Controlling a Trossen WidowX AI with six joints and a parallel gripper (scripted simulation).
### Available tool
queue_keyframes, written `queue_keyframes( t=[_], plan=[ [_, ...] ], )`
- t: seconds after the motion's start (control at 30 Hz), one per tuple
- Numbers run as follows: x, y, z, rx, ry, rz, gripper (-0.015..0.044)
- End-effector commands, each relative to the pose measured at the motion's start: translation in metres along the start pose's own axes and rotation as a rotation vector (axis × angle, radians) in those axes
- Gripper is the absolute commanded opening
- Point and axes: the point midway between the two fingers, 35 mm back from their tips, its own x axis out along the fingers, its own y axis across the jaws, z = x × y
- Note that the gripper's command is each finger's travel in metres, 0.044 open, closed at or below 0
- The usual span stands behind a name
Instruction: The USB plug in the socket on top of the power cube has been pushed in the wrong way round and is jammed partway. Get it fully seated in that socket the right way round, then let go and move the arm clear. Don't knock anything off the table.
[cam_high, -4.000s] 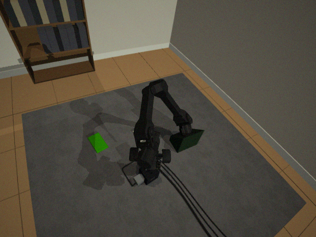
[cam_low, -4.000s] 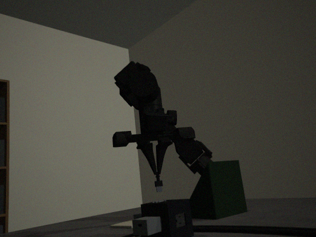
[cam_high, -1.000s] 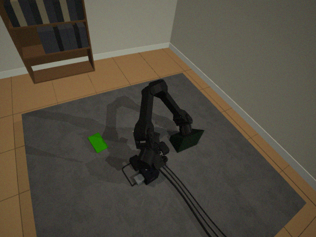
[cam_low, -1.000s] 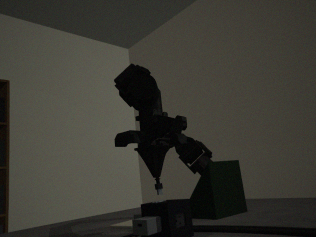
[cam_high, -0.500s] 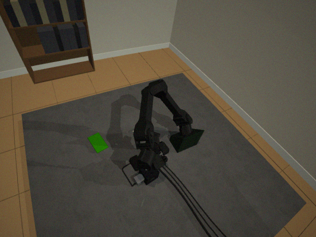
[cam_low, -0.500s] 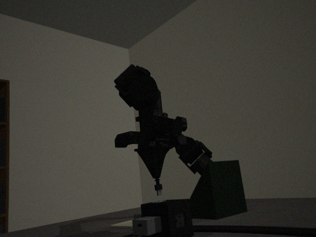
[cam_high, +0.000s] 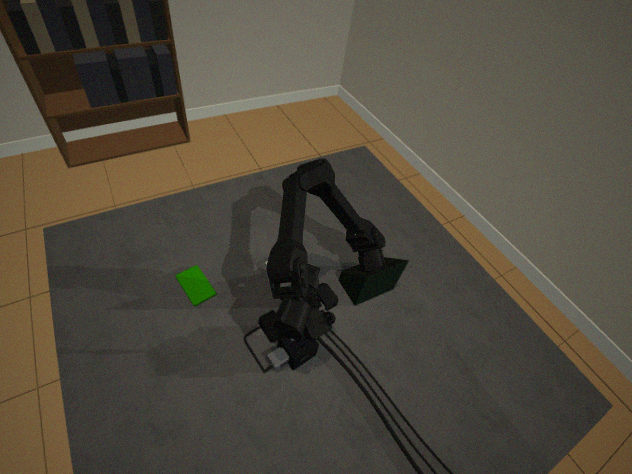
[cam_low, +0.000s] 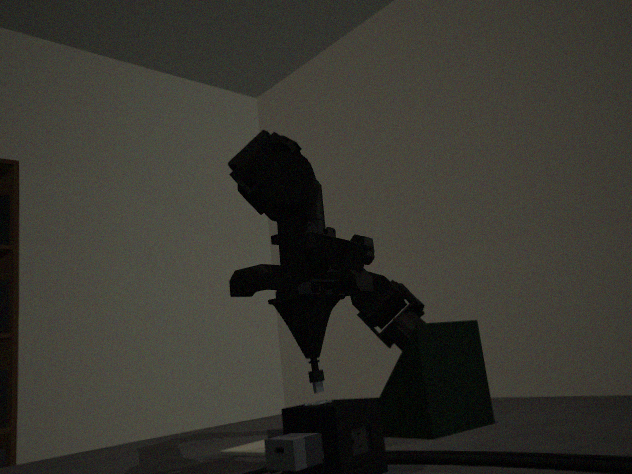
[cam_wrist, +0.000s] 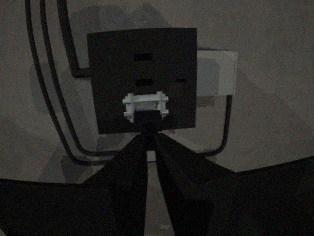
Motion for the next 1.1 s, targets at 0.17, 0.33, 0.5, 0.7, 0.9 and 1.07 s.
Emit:
queue_keyframes(
  t=[0.17, 0.33, 0.5, 0.7, 0.9, 1.07],
  plan=[
    [0.0014, -0.0004, -0.0008, -0.01, 0.006, -0.003, 0.0],
    [0.0021, -0.0003, -0.0011, -0.013, 0.008, -0.003, 0.0],
    [0.0027, -0.0003, -0.0014, -0.016, 0.01, -0.003, 0.0],
    [0.0034, -0.0002, -0.0018, -0.019, 0.012, -0.003, 0.0],
    [0.0041, -0.0001, -0.0021, -0.022, 0.014, -0.004, 0.0],
    [0.0047, -0.0001, -0.0021, -0.023, 0.014, -0.004, 0.0]
  ],
)
